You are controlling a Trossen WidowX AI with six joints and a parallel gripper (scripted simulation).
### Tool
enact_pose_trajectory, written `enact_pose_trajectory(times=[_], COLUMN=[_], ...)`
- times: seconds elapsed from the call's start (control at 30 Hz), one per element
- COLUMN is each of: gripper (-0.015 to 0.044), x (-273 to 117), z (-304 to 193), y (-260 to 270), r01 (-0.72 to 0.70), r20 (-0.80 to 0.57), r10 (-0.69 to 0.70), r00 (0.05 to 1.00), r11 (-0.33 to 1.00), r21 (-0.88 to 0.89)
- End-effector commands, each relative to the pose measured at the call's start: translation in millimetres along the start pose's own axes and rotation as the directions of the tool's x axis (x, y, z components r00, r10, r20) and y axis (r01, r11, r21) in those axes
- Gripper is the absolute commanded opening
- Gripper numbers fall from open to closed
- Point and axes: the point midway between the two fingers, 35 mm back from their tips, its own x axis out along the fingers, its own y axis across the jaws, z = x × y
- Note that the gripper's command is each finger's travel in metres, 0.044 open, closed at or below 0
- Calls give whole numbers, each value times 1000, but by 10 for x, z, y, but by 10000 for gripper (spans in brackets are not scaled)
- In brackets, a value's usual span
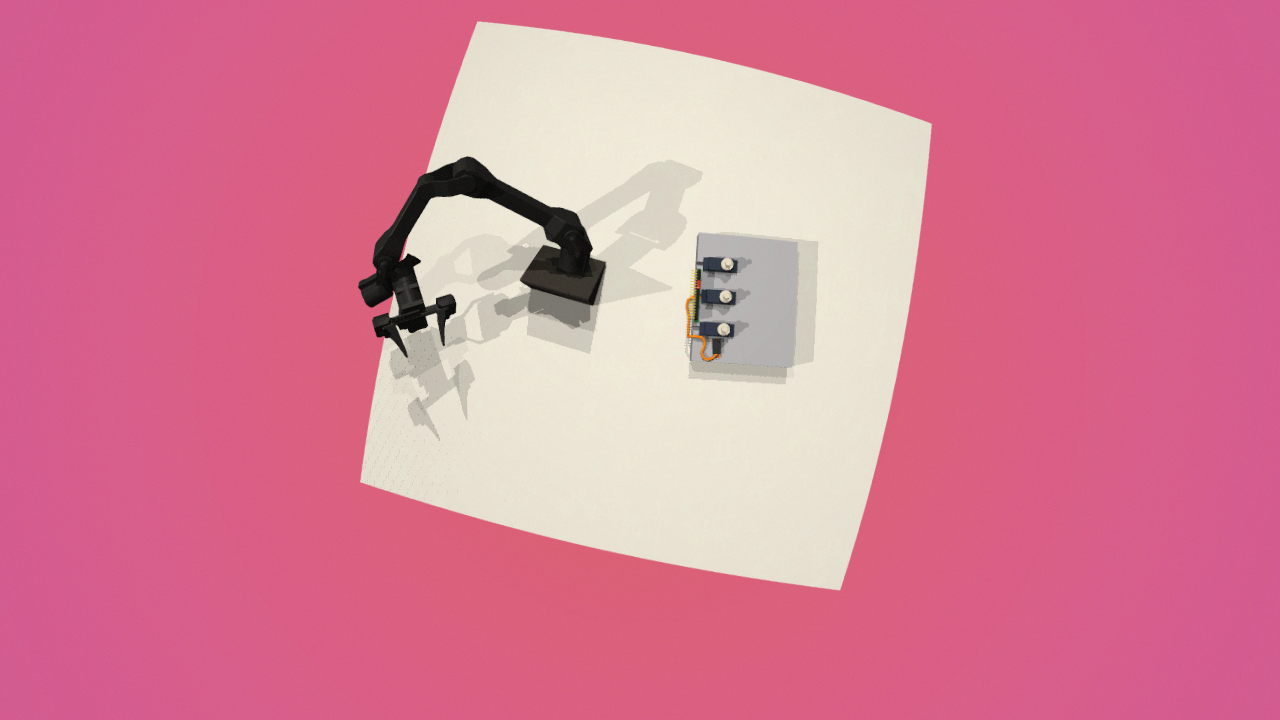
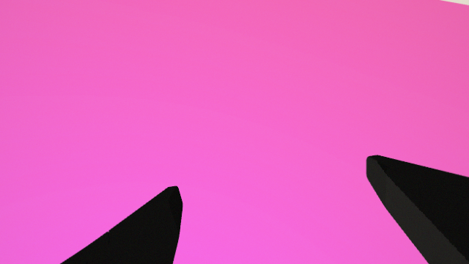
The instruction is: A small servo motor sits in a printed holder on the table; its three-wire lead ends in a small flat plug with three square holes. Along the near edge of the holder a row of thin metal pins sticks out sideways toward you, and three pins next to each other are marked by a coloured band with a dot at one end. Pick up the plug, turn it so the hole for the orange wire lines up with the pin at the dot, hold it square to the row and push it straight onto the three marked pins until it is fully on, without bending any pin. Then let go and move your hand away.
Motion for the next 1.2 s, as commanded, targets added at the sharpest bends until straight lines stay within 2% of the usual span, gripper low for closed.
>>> enact_pose_trajectory(times=[0.0, 0.33, 0.83, 1.17], gripper=[374, 115, 115, 115], x=[3, 194, 529, 878], z=[-3, -183, -534, -864], y=[0, -25, -150, -298], r01=[1, 56, 167, 274], r20=[1, 47, 129, 217], r10=[-1, -51, -134, -190], r00=[1000, 998, 982, 957], r11=[1000, 992, 944, 837], r21=[-2, -111, -286, -474])
